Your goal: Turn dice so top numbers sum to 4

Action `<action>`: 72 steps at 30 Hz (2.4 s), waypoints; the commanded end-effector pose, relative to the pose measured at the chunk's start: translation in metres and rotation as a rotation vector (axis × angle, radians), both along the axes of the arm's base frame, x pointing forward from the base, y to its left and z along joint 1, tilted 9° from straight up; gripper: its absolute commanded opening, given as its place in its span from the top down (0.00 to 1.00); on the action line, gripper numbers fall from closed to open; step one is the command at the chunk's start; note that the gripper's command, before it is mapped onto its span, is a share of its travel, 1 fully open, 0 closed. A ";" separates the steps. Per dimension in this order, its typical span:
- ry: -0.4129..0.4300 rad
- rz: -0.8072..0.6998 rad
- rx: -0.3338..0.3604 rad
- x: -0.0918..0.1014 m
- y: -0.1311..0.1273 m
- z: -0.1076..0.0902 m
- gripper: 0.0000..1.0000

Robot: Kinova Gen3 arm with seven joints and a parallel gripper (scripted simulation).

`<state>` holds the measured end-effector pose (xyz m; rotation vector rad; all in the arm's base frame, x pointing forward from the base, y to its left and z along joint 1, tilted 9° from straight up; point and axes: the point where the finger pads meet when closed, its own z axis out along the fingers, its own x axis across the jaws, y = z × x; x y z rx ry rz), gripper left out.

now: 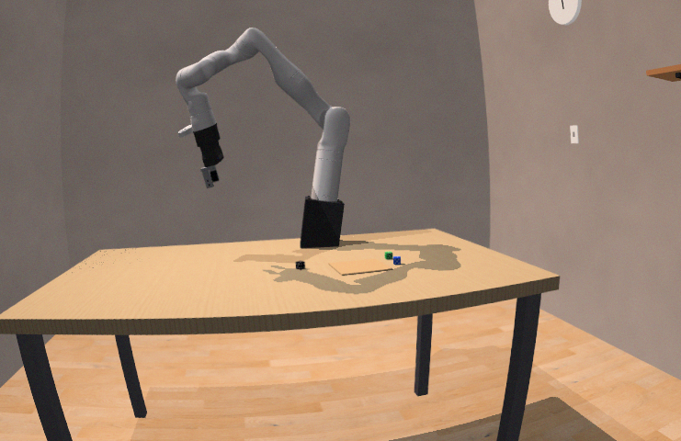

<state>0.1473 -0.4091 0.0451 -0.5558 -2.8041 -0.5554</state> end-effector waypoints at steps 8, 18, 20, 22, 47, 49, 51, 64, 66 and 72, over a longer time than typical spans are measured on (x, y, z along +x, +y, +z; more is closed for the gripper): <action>-0.001 0.000 -0.002 0.000 -0.001 0.001 0.00; -0.001 0.000 -0.002 0.000 -0.001 0.001 0.00; -0.002 0.007 -0.003 0.001 0.000 0.000 0.00; -0.008 0.032 -0.006 0.003 0.002 -0.002 0.00; -0.442 1.327 -0.082 0.125 0.153 -0.059 0.00; -0.480 1.411 -0.082 0.132 0.169 -0.059 0.00; -0.480 1.411 -0.082 0.132 0.169 -0.059 0.00; -0.662 1.775 -0.075 0.151 0.244 -0.054 0.00; -0.662 1.775 -0.075 0.151 0.244 -0.054 0.00; -0.662 1.775 -0.075 0.151 0.244 -0.054 0.00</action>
